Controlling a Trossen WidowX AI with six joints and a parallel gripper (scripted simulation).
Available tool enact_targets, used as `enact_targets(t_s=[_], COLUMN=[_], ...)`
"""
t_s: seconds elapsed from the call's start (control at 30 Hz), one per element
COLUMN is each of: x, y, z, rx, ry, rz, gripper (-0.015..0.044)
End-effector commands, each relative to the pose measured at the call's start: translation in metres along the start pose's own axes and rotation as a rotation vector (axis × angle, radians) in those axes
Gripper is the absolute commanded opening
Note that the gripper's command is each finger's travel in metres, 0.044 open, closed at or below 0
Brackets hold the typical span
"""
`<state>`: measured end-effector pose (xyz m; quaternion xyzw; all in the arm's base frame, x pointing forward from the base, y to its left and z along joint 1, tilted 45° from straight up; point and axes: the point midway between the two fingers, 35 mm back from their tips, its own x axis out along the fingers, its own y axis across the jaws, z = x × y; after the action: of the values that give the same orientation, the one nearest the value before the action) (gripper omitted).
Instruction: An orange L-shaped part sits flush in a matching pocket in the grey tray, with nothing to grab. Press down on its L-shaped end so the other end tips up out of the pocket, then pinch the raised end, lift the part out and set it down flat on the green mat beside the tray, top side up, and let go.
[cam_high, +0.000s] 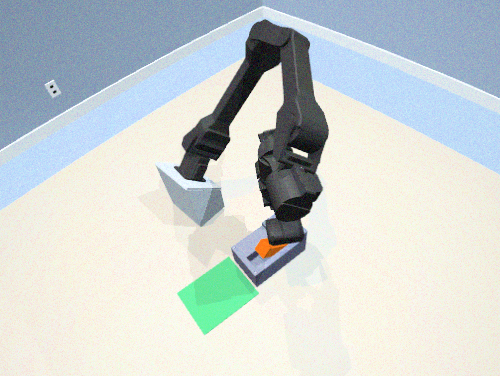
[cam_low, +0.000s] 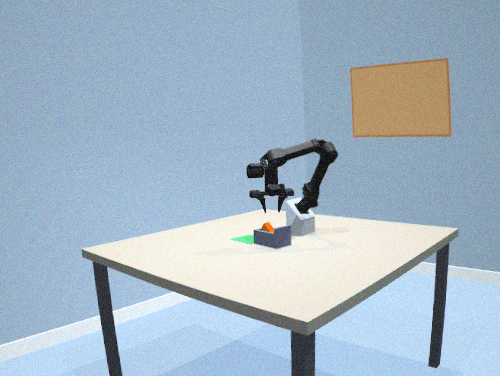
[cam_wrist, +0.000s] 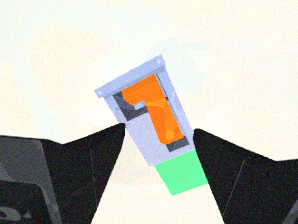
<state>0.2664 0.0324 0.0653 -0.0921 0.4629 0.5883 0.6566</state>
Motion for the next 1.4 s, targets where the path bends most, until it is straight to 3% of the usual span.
enact_targets(t_s=[0.0, 0.37, 0.6, 1.37], x=[0.001, 0.003, 0.031, 0.062], y=[-0.017, -0.017, -0.017, -0.018], z=[-0.024, -0.024, -0.024, -0.024], rx=[-0.529, -0.529, -0.529, -0.529], ry=[0.006, 0.006, 0.005, 0.005], rz=[0.011, 0.011, 0.011, 0.011], gripper=[0.028, 0.028, 0.028, 0.028])
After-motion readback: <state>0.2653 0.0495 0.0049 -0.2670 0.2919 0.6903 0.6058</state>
